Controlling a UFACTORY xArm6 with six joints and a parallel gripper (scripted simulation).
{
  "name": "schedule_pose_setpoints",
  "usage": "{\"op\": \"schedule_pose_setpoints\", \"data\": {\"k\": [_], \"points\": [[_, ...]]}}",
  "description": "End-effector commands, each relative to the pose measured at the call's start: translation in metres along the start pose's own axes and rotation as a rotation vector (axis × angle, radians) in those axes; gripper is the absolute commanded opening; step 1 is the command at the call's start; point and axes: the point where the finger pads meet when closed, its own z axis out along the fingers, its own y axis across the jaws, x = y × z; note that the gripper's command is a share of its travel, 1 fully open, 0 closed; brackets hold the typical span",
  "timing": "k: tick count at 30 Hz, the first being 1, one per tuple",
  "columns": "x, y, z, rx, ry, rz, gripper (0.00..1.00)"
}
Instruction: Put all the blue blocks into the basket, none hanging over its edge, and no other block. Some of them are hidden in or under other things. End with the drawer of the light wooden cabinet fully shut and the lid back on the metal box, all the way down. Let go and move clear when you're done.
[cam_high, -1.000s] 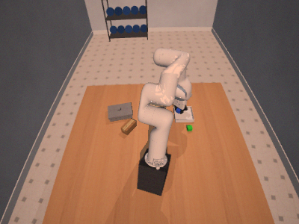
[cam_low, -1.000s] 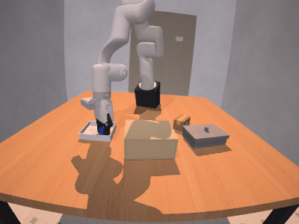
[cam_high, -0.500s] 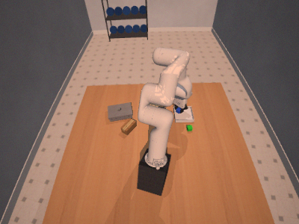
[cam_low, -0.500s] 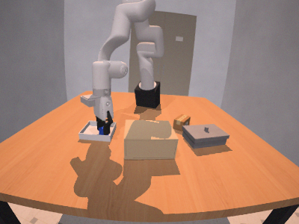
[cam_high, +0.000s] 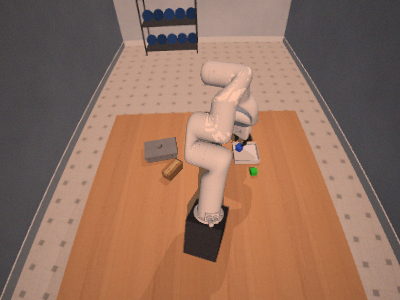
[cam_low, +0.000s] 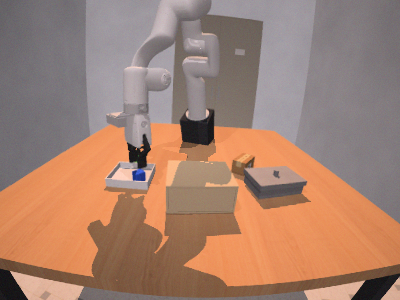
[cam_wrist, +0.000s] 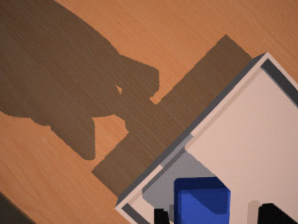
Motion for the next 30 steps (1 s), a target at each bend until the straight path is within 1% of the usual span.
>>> {"op": "schedule_pose_setpoints", "data": {"k": [1, 6, 8, 13, 18, 23, 30], "points": [[0.001, -0.001, -0.024, 0.001, 0.003, 0.000, 0.56], [0.001, -0.001, -0.049, 0.001, 0.003, 0.000, 0.56], [0.001, -0.001, -0.049, 0.001, 0.003, 0.000, 0.56], [0.001, -0.001, -0.070, 0.001, 0.003, 0.000, 0.56], [0.001, -0.001, -0.087, 0.001, 0.003, 0.000, 0.56], [0.001, 0.000, -0.097, 0.001, 0.003, 0.000, 0.56], [0.001, 0.000, -0.101, 0.001, 0.003, 0.000, 0.56]]}}
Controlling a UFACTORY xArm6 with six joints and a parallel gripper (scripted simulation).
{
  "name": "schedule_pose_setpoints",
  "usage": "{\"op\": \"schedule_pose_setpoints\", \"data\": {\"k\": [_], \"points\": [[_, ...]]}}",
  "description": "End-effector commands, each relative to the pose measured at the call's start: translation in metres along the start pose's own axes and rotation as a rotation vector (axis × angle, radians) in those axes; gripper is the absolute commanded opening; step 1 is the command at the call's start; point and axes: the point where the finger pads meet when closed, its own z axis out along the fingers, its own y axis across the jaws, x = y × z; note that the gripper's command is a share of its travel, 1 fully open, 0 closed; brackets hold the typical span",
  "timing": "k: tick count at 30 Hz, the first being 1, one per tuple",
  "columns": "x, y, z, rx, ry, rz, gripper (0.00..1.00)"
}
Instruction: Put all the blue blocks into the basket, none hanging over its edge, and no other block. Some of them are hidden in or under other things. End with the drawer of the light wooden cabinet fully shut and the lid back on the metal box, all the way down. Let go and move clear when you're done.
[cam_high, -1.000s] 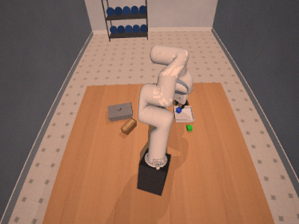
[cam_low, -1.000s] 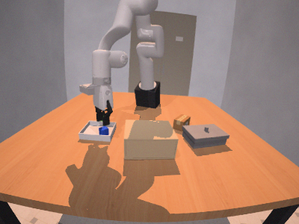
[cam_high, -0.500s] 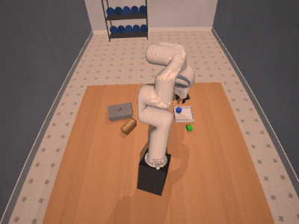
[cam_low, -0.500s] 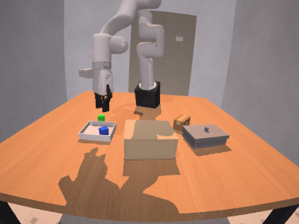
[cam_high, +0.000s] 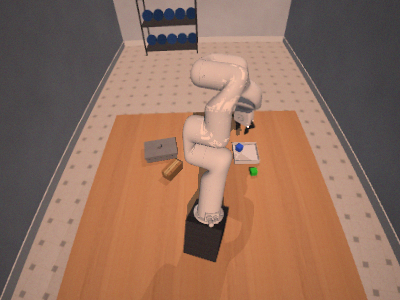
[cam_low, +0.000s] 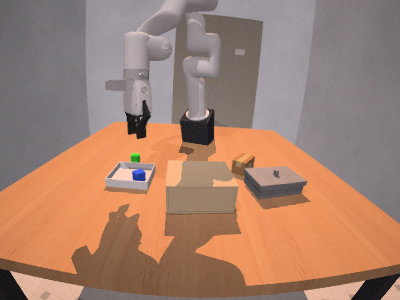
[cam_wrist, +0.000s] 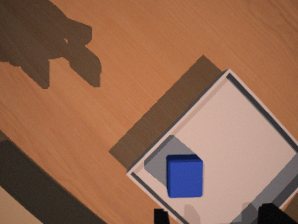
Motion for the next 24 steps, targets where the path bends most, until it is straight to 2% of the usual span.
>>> {"op": "schedule_pose_setpoints", "data": {"k": [1, 14, 19, 24], "points": [[0.002, -0.001, -0.004, 0.002, 0.005, 0.000, 0.56], [-0.011, -0.013, -0.004, 0.001, 0.004, 0.022, 0.56], [-0.042, -0.044, -0.004, 0.002, 0.004, 0.077, 0.56], [-0.090, -0.090, -0.004, 0.002, 0.004, 0.161, 0.56]]}}
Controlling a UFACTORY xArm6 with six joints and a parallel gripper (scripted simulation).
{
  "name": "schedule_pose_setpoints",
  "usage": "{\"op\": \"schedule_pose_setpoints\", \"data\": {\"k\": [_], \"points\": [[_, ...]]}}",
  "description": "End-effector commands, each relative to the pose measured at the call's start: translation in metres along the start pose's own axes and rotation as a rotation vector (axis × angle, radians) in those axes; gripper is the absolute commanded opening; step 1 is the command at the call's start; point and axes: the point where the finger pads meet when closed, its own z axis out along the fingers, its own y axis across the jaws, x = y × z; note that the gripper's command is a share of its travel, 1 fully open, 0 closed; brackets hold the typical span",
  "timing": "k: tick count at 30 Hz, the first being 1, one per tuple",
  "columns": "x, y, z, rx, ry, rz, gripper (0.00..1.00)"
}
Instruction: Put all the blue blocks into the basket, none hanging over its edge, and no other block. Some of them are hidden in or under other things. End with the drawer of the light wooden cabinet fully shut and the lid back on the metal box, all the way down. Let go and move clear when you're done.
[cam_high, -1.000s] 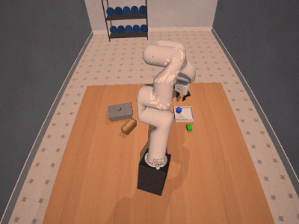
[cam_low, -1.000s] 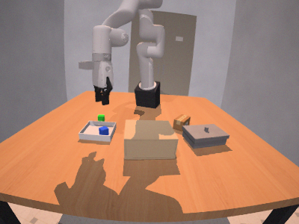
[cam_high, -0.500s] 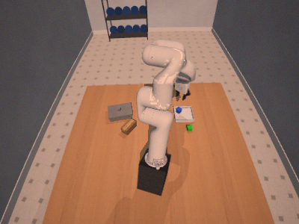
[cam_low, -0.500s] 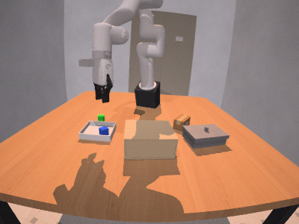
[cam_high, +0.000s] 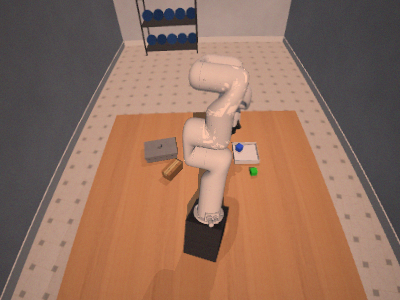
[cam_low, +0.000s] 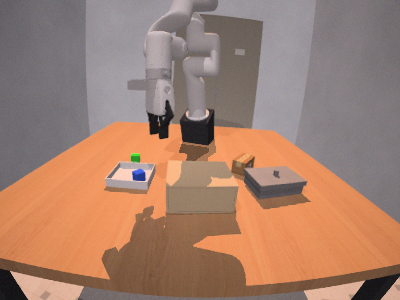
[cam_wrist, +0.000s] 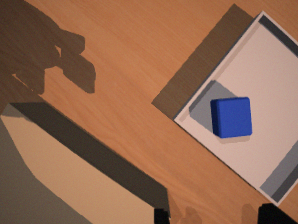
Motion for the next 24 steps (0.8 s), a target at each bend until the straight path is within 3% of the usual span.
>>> {"op": "schedule_pose_setpoints", "data": {"k": [1, 3, 5, 7, 20, 22, 23, 24], "points": [[-0.052, -0.045, -0.001, -0.014, 0.020, 0.097, 0.56], [-0.069, -0.059, 0.000, -0.014, 0.020, 0.137, 0.56], [-0.069, -0.059, 0.000, -0.014, 0.020, 0.137, 0.56], [-0.102, -0.087, 0.001, -0.014, 0.020, 0.179, 0.56], [-0.210, -0.171, 0.003, -0.010, 0.023, 0.445, 0.56], [-0.210, -0.171, 0.003, -0.010, 0.023, 0.445, 0.56], [-0.235, -0.191, 0.003, -0.010, 0.023, 0.460, 0.56], [-0.243, -0.197, 0.003, -0.010, 0.023, 0.473, 0.56]]}}
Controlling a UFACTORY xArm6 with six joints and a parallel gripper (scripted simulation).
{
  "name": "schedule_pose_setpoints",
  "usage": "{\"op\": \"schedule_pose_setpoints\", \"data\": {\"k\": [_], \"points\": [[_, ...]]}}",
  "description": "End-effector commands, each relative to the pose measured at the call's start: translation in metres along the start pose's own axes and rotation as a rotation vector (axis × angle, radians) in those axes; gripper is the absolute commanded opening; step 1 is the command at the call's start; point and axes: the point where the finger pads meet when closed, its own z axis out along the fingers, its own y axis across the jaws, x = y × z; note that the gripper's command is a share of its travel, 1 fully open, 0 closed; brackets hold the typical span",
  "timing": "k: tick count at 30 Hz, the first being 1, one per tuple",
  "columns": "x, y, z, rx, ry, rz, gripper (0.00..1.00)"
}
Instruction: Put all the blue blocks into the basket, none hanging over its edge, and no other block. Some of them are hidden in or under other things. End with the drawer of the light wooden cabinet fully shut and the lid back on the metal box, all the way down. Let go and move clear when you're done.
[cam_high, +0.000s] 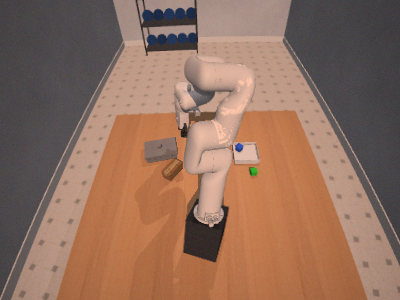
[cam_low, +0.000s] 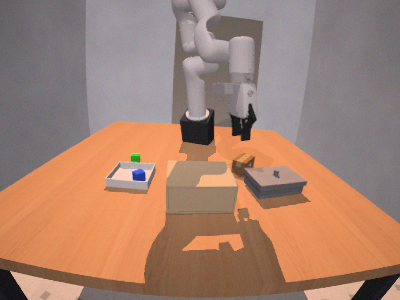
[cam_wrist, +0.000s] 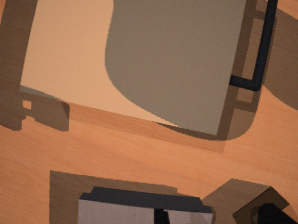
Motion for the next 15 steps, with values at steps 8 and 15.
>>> {"op": "schedule_pose_setpoints", "data": {"k": [8, 15], "points": [[-0.133, -0.051, 0.017, -0.018, 0.094, 0.117, 0.56], [-0.135, -0.052, 0.018, -0.018, 0.094, 0.117, 0.56]]}}
